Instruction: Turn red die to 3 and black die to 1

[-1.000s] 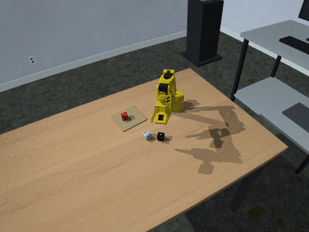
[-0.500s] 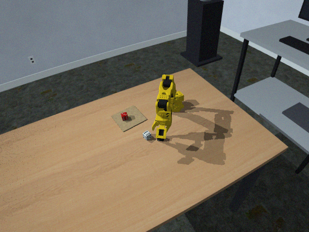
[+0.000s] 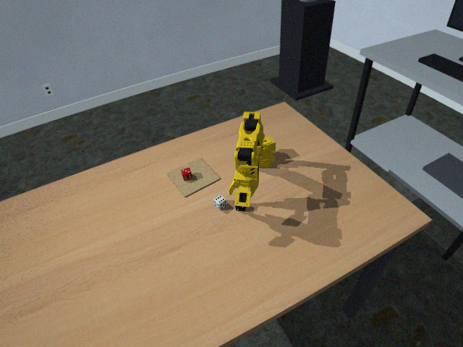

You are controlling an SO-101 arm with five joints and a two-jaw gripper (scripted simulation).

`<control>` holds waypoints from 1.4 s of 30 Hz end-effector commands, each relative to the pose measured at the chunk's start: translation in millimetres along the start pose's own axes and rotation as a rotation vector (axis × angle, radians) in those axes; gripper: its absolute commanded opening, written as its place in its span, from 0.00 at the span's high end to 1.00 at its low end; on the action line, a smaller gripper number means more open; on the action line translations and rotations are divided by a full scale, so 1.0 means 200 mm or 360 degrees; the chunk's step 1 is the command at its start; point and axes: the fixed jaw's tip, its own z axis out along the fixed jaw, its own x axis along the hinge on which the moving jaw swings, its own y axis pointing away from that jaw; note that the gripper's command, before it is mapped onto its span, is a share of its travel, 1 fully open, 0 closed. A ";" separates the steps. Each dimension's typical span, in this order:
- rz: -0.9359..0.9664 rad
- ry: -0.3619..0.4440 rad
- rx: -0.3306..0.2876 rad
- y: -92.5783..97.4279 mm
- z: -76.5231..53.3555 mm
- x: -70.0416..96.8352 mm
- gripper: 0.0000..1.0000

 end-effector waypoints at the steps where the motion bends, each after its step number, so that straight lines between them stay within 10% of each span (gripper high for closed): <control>1: 0.0002 -0.0090 -0.0005 0.01 -0.06 -0.03 0.65; 42: 0.0002 -0.0090 -0.0005 0.01 0.14 -0.04 0.65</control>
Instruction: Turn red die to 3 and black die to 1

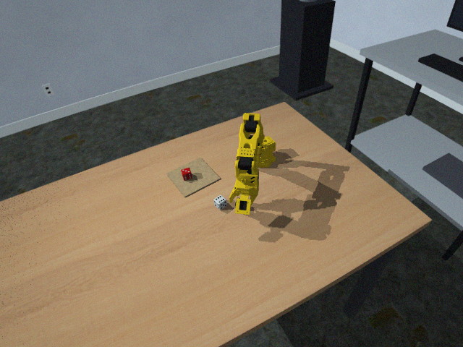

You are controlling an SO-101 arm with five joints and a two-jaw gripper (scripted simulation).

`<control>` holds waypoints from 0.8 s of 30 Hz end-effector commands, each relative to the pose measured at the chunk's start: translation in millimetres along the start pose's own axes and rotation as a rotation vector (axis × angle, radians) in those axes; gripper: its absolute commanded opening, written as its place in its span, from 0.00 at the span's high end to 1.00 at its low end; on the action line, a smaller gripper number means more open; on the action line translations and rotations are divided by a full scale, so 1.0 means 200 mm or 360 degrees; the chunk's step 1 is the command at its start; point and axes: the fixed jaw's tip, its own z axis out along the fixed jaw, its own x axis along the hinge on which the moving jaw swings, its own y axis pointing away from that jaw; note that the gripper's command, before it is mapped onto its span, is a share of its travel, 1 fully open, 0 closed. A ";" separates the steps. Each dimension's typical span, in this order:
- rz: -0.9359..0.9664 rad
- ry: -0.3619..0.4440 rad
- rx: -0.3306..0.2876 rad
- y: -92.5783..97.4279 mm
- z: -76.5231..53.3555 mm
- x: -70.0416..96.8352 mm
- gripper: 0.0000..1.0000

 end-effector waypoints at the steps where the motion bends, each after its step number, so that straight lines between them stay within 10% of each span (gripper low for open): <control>1: 0.0001 -0.0059 -0.0004 0.01 -0.01 -0.02 0.65; 24: 0.0001 -0.0059 -0.0004 0.01 0.01 -0.02 0.66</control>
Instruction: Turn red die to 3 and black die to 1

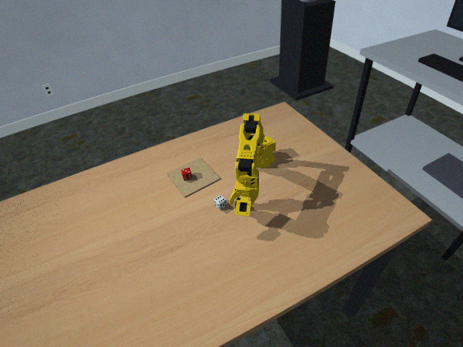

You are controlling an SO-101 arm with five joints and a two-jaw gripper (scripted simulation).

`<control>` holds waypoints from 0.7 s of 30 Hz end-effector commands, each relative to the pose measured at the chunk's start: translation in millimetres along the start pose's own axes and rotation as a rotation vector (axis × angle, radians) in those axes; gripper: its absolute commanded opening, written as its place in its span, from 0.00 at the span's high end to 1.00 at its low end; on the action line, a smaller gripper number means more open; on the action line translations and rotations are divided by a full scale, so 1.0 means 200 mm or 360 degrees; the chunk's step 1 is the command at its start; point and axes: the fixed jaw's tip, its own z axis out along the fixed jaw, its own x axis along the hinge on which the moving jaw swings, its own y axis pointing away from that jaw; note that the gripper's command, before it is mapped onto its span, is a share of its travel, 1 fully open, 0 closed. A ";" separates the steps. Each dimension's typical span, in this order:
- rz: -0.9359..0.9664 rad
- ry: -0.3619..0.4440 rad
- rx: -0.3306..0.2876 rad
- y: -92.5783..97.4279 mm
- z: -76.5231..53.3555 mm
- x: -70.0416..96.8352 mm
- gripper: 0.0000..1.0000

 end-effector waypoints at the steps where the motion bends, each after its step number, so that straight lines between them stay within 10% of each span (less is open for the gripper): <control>1: 0.0002 -0.0047 -0.0003 0.01 -0.02 -0.02 0.67; 21: 0.0002 -0.0047 -0.0001 -0.03 -0.02 -0.02 0.79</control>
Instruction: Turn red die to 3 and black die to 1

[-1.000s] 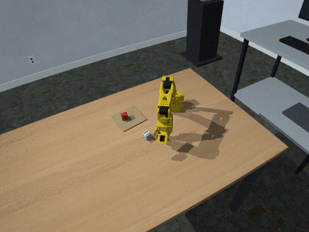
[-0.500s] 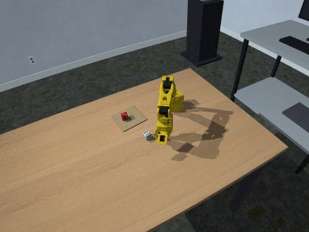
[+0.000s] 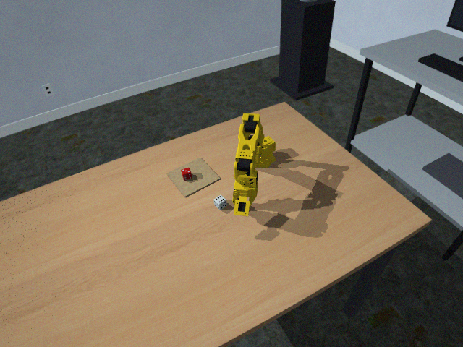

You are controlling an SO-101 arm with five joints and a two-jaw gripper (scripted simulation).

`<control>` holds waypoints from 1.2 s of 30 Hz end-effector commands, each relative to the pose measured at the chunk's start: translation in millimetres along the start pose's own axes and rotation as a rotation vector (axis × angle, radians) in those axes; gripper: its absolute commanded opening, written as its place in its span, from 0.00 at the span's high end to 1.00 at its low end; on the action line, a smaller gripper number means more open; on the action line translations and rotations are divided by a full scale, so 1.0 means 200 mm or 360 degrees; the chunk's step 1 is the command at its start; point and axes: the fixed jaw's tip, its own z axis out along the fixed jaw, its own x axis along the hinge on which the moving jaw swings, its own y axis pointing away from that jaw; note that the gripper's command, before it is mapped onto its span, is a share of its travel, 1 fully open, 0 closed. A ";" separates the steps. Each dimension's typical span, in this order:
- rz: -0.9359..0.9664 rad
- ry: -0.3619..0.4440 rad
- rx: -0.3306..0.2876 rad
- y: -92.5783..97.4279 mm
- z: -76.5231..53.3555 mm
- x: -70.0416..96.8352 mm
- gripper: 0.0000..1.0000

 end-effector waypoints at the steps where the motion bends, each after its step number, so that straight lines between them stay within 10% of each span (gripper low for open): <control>1: -0.0003 -0.0048 -0.0002 -0.01 -0.02 -0.02 0.80; 36: -0.0003 -0.0048 -0.0001 -0.03 -0.02 -0.02 1.00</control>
